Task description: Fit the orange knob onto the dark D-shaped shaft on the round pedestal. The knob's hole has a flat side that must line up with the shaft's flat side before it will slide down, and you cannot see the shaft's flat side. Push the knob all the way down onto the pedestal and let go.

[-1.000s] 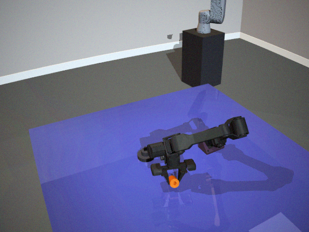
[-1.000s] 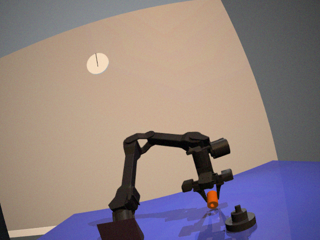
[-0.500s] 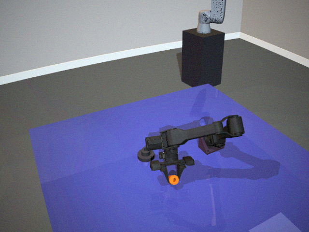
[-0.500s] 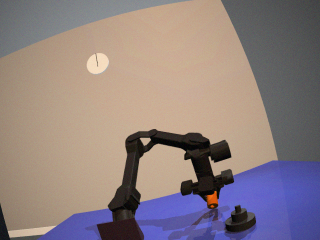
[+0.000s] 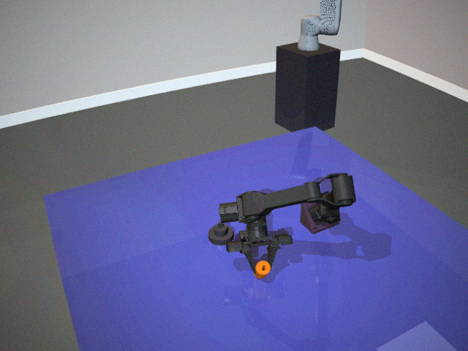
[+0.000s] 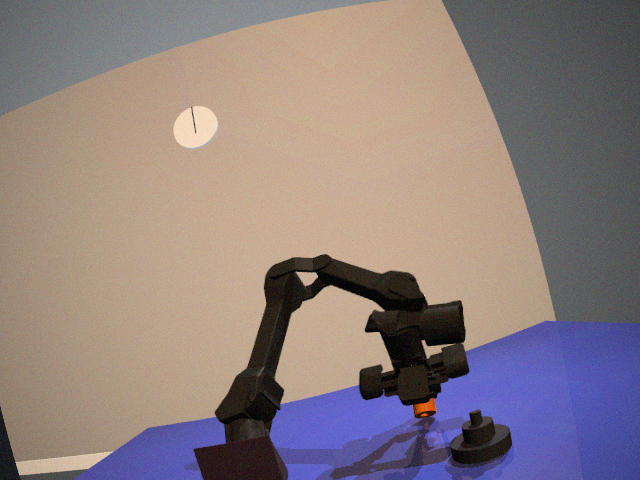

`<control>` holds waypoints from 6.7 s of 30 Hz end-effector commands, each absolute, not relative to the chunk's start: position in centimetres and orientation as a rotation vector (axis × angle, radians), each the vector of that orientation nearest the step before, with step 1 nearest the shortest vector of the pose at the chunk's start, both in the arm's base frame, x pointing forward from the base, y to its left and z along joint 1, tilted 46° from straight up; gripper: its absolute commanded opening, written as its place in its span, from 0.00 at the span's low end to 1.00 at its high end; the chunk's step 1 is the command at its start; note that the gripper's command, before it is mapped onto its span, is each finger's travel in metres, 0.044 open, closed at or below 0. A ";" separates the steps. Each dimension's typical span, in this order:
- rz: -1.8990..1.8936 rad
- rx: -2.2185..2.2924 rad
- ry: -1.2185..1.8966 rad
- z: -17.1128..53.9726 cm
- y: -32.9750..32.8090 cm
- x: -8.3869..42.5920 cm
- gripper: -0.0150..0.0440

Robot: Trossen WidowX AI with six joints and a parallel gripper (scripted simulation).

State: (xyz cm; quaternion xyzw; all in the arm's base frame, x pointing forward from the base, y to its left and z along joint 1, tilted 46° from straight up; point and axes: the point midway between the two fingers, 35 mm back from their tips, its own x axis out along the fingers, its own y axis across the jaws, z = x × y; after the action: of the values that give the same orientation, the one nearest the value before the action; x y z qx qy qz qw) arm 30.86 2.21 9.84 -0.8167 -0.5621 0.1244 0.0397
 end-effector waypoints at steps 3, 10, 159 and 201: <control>0.272 -2.480 -1.684 9.3 1.9 30.6 0.56; 0.291 -2.411 -1.625 8.9 1.6 30.5 0.56; -1.315 -2.113 -3.880 11.1 -2.1 29.2 1.00; -1.324 -2.118 -3.873 7.1 2.3 29.9 0.87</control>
State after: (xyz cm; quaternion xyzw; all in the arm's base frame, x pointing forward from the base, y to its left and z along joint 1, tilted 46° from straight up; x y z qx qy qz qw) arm 29.92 2.07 7.15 -0.3380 -0.6249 -0.2131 -0.6707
